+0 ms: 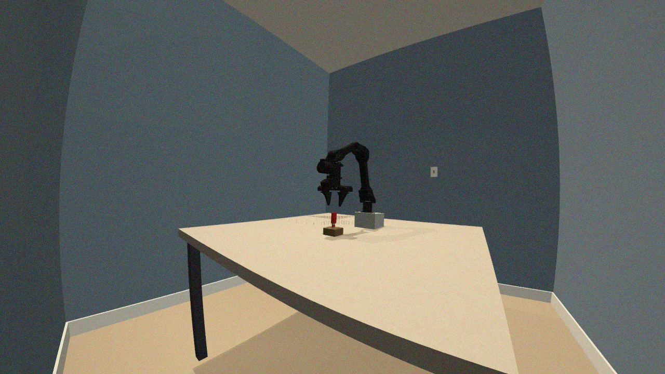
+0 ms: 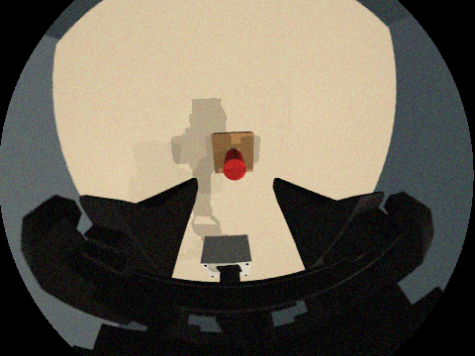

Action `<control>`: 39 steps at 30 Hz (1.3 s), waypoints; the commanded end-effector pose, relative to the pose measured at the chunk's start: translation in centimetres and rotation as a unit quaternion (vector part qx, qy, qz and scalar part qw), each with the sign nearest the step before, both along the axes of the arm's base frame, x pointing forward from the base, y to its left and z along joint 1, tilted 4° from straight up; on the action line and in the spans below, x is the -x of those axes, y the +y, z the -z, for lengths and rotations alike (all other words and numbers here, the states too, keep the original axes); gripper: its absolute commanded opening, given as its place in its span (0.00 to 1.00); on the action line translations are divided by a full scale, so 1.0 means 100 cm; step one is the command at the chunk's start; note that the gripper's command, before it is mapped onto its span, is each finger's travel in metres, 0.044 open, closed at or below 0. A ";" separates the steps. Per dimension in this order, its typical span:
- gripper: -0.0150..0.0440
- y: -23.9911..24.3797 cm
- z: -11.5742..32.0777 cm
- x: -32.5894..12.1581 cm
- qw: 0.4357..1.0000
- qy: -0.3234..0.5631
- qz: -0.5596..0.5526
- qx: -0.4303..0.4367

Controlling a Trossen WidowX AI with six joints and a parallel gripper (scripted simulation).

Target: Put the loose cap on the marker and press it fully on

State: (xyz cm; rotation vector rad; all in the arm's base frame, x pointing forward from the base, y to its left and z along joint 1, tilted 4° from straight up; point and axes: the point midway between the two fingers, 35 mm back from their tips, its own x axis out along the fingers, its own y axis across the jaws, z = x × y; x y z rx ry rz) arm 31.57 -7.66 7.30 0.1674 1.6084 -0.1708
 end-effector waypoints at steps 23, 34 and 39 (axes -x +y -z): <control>0.25 0.000 0.006 0.001 1.000 0.003 -0.028 -0.001; 0.25 0.000 0.022 0.002 1.000 0.003 -0.028 -0.001; 0.25 0.000 0.029 0.003 1.000 0.003 -0.028 -0.001</control>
